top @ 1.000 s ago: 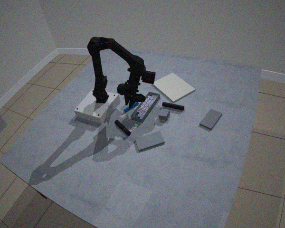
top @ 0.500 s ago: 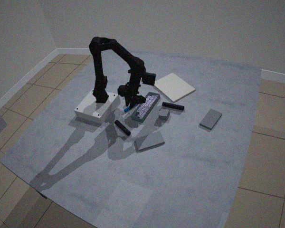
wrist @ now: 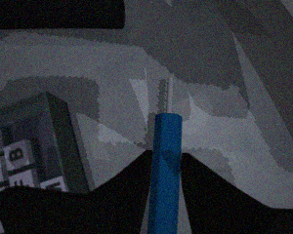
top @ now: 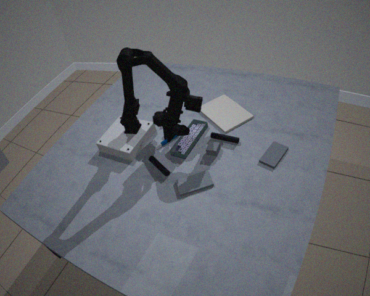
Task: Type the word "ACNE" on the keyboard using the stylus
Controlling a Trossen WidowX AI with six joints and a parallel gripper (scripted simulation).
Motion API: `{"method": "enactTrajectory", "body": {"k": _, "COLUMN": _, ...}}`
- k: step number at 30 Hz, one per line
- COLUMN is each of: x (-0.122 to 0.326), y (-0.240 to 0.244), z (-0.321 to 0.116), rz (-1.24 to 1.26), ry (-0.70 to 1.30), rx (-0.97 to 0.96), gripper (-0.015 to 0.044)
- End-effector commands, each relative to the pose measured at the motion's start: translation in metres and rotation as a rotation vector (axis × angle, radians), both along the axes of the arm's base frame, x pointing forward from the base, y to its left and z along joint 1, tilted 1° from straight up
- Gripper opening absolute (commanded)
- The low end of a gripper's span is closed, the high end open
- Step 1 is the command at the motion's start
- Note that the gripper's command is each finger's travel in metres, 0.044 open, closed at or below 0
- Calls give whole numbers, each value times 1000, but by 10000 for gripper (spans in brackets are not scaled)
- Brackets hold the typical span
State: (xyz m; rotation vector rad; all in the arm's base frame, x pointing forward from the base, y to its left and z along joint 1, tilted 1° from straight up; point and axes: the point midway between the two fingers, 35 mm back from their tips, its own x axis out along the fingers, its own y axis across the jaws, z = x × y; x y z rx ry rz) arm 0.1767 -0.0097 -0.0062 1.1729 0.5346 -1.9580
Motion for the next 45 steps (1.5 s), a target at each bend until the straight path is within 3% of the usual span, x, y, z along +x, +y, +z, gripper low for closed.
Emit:
{"method": "enactTrajectory", "body": {"k": 1, "x": 0, "y": 0, "z": 0, "rz": 0, "ry": 0, "rx": 1, "gripper": 0}}
{"method": "enactTrajectory", "body": {"k": 9, "x": 0, "y": 0, "z": 6, "rz": 0, "ry": 0, "rx": 1, "gripper": 0}}
{"method": "enactTrajectory", "body": {"k": 18, "x": -1, "y": 1, "z": 49, "rz": 0, "ry": -1, "rx": 0, "gripper": 0}}
{"method": "enactTrajectory", "body": {"k": 25, "x": -1, "y": 1, "z": 46, "rz": 4, "ry": 3, "rx": 7, "gripper": 0}}
{"method": "enactTrajectory", "body": {"k": 35, "x": 6, "y": 20, "z": 39, "rz": 23, "ry": 86, "rx": 400, "gripper": 0}}
{"method": "enactTrajectory", "body": {"k": 45, "x": 31, "y": 36, "z": 45, "rz": 94, "ry": 2, "rx": 811, "gripper": 0}}
